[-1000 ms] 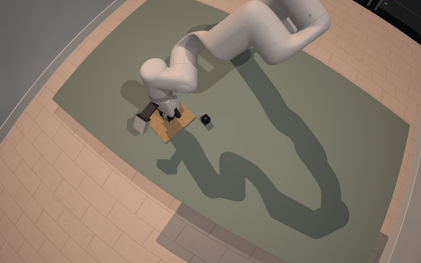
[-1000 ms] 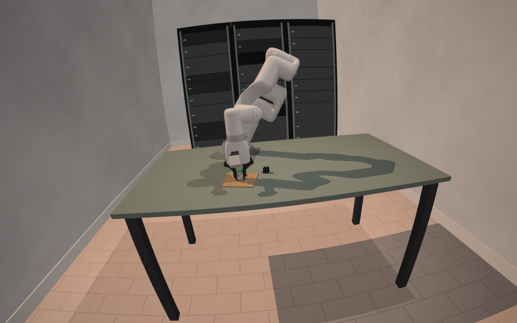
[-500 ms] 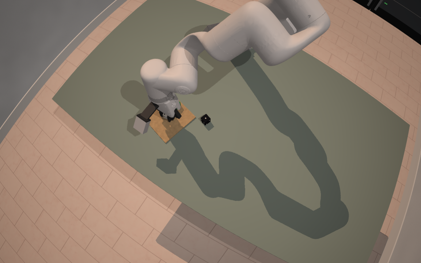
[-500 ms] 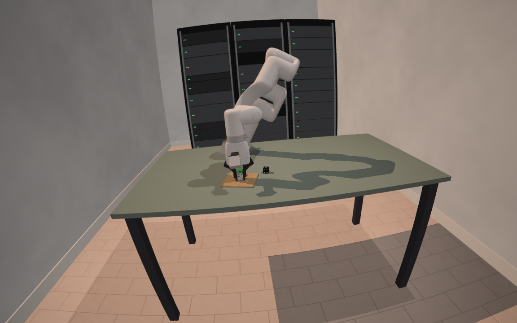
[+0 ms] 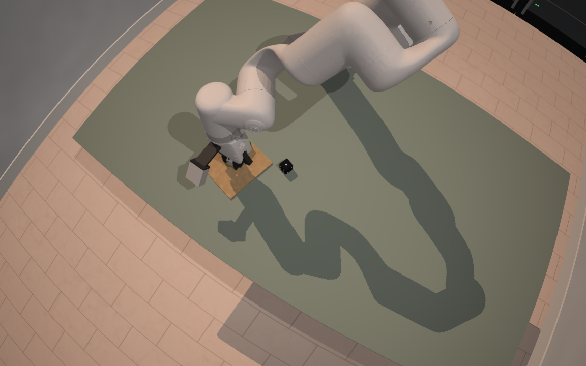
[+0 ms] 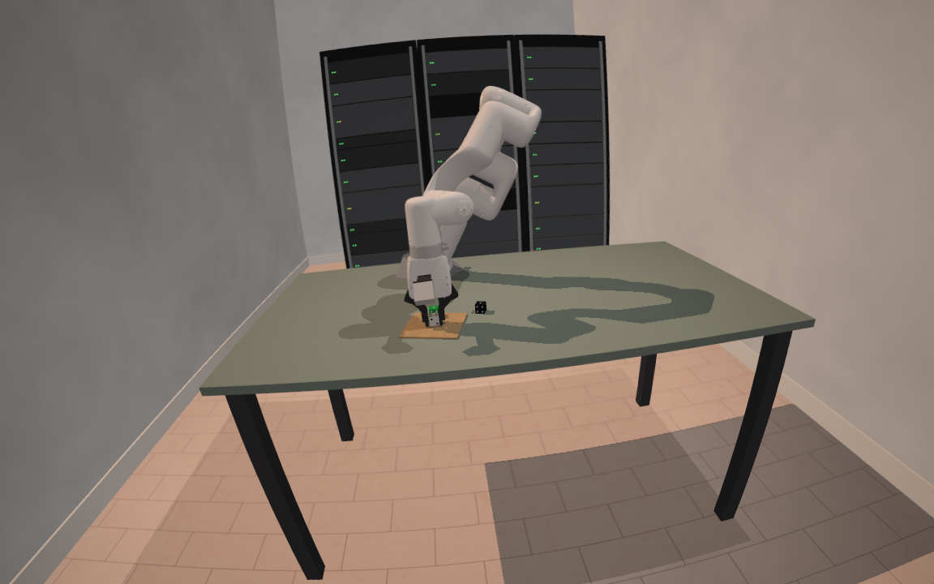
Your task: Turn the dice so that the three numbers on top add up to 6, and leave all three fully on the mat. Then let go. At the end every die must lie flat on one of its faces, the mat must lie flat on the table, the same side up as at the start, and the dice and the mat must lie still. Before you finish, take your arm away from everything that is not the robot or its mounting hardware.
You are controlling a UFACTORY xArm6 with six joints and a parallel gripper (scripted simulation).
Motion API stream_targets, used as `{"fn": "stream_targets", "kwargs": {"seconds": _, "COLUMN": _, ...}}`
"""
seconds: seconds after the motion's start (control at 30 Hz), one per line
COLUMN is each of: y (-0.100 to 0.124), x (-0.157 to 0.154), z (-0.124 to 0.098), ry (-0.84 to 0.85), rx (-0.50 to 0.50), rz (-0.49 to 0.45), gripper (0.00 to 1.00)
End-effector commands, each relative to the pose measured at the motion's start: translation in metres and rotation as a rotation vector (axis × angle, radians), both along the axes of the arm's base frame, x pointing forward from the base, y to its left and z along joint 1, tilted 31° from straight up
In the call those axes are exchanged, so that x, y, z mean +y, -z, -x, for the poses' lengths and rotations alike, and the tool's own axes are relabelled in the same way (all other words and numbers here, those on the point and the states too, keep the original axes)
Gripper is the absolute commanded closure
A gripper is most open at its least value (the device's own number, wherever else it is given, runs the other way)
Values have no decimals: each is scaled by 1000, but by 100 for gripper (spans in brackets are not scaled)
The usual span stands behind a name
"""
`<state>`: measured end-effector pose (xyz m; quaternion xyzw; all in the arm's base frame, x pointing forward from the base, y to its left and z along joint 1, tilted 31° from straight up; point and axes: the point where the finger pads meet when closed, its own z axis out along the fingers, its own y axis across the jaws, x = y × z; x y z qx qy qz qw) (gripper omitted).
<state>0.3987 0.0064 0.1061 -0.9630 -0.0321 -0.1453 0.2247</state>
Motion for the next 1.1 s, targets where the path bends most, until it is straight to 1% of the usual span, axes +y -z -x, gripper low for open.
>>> {"fn": "stream_targets", "kwargs": {"seconds": 0.0, "y": -1, "x": -1, "z": -1, "ry": 1, "rx": -3, "rz": 1, "gripper": 79}}
{"fn": "stream_targets", "kwargs": {"seconds": 0.67, "y": -1, "x": -1, "z": -1, "ry": 1, "rx": -3, "rz": 1, "gripper": 79}}
{"fn": "stream_targets", "kwargs": {"seconds": 0.7, "y": -1, "x": -1, "z": -1, "ry": 1, "rx": -3, "rz": 1, "gripper": 75}}
{"fn": "stream_targets", "kwargs": {"seconds": 0.77, "y": -1, "x": -1, "z": -1, "ry": 1, "rx": -3, "rz": 1, "gripper": 75}}
{"fn": "stream_targets", "kwargs": {"seconds": 0.8, "y": -1, "x": -1, "z": -1, "ry": 1, "rx": -3, "rz": 1, "gripper": 71}}
{"fn": "stream_targets", "kwargs": {"seconds": 0.87, "y": -1, "x": -1, "z": -1, "ry": 1, "rx": -3, "rz": 1, "gripper": 71}}
{"fn": "stream_targets", "kwargs": {"seconds": 0.9, "y": -1, "x": -1, "z": -1, "ry": 1, "rx": -3, "rz": 1, "gripper": 67}}
{"fn": "stream_targets", "kwargs": {"seconds": 0.97, "y": -1, "x": -1, "z": -1, "ry": 1, "rx": -3, "rz": 1, "gripper": 67}}
{"fn": "stream_targets", "kwargs": {"seconds": 1.0, "y": -1, "x": -1, "z": -1, "ry": 1, "rx": -3, "rz": 1, "gripper": 63}}
{"fn": "stream_targets", "kwargs": {"seconds": 1.07, "y": -1, "x": -1, "z": -1, "ry": 1, "rx": -3, "rz": 1, "gripper": 63}}
